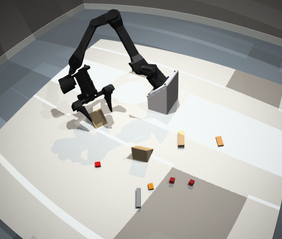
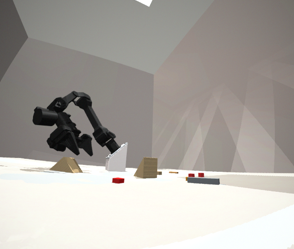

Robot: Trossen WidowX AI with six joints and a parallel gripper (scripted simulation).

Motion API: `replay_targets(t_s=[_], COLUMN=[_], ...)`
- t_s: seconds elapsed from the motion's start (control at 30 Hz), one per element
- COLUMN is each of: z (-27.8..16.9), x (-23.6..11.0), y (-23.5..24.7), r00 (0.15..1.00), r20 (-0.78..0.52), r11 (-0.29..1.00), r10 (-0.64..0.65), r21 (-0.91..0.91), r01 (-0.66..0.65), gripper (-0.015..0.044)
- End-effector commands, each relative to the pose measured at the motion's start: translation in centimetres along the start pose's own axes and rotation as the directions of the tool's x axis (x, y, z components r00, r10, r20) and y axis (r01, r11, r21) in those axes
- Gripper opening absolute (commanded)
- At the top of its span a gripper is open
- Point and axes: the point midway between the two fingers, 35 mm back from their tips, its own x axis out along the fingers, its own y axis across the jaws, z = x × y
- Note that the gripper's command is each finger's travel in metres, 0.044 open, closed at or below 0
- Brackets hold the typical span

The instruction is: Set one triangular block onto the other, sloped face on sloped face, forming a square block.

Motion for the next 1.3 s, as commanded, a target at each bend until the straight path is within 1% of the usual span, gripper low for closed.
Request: replay_targets(t_s=[0.0, 0.07, 0.27, 0.3, 0.37, 0.53, 0.73, 0.93, 1.03, 1.27], z=[-3.9, -5.5, -5.6, -5.2, -3.9, 1.0, 6.7, 7.3, 7.5, 7.9], x=[-4.1, -5.8, -5.9, -5.5, -6.0, -7.9, -10.6, -10.9, -9.7, -3.8], y=[0.4, 0.0, 0.1, 0.4, 0.6, 1.0, 0.2, 0.0, 0.2, 0.5], r00=[1.0, 1.0, 1.0, 0.999, 0.999, 1.0, 0.999, 0.999, 0.999, 0.999], r20=[0.001, -0.002, -0.004, -0.007, -0.001, 0.016, 0.031, 0.033, 0.032, 0.029], r11=[1.0, 0.999, 0.999, 0.999, 0.999, 0.999, 0.999, 0.999, 0.999, 0.999], r10=[0.028, 0.029, 0.031, 0.036, 0.032, 0.024, 0.03, 0.032, 0.031, 0.03], r21=[-0.014, -0.014, -0.016, -0.023, -0.024, -0.027, -0.026, -0.026, -0.026, -0.024], r01=[-0.028, -0.029, -0.031, -0.036, -0.032, -0.023, -0.029, -0.031, -0.031, -0.029], gripper=[0.044, 0.044, 0.044, 0.044, 0.044, 0.044, 0.044, 0.044, 0.044, 0.044])
